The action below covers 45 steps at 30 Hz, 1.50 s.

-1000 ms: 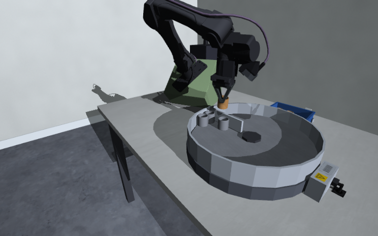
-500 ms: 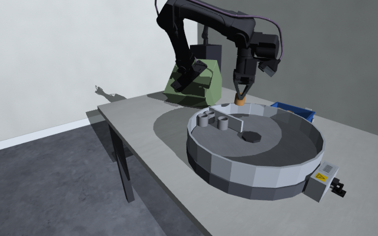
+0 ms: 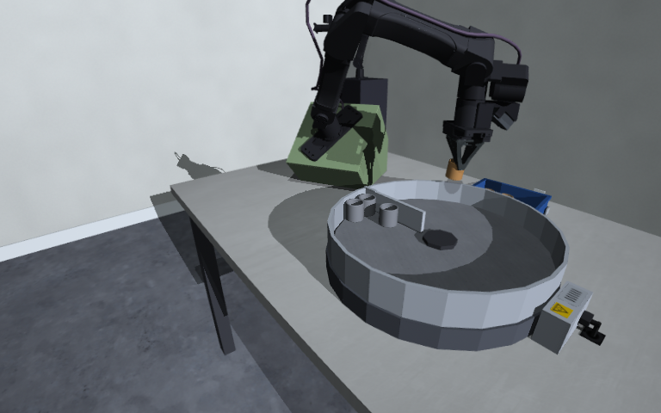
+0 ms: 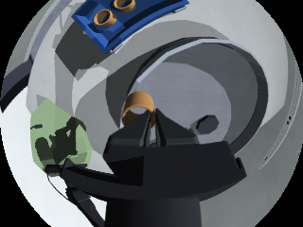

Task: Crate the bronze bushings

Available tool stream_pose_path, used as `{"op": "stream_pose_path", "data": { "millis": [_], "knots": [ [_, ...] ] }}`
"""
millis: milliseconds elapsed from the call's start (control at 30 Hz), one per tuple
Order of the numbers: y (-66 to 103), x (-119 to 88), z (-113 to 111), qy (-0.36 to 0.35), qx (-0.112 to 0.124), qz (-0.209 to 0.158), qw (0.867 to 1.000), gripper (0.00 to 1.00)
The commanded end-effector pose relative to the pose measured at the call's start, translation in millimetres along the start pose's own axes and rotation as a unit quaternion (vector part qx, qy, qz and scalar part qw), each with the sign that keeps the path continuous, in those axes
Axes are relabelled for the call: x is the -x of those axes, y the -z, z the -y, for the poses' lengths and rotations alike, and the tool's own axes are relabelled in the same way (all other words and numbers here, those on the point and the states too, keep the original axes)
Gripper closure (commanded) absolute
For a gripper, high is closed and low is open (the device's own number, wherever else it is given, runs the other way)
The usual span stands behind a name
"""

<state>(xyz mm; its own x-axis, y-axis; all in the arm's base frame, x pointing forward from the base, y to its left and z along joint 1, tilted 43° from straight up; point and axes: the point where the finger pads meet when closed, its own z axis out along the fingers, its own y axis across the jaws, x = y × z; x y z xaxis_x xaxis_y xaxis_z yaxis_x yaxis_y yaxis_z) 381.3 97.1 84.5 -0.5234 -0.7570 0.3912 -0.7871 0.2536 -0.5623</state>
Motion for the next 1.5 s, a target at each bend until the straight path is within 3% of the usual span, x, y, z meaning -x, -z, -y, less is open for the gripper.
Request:
{"op": "stream_pose_path", "data": {
  "millis": [0,233,300,667,1333,1433,1467],
  "knots": [
    [20.3,37.9,-6.6,0.065,-0.005,0.018,0.998,1.00],
    [21.6,85.0,-19.9,0.144,-0.007,0.018,0.989,1.00],
    [21.6,85.0,-19.9,0.144,-0.007,0.018,0.989,1.00],
    [23.2,129.0,-32.0,0.218,-0.008,0.017,0.976,1.00],
    [23.3,152.8,-40.5,0.258,-0.009,0.017,0.966,1.00],
    [25.7,152.4,-38.6,0.256,-0.010,0.019,0.966,1.00],
    [34.7,150.2,-31.0,0.246,-0.015,0.028,0.969,1.00]
  ]
}}
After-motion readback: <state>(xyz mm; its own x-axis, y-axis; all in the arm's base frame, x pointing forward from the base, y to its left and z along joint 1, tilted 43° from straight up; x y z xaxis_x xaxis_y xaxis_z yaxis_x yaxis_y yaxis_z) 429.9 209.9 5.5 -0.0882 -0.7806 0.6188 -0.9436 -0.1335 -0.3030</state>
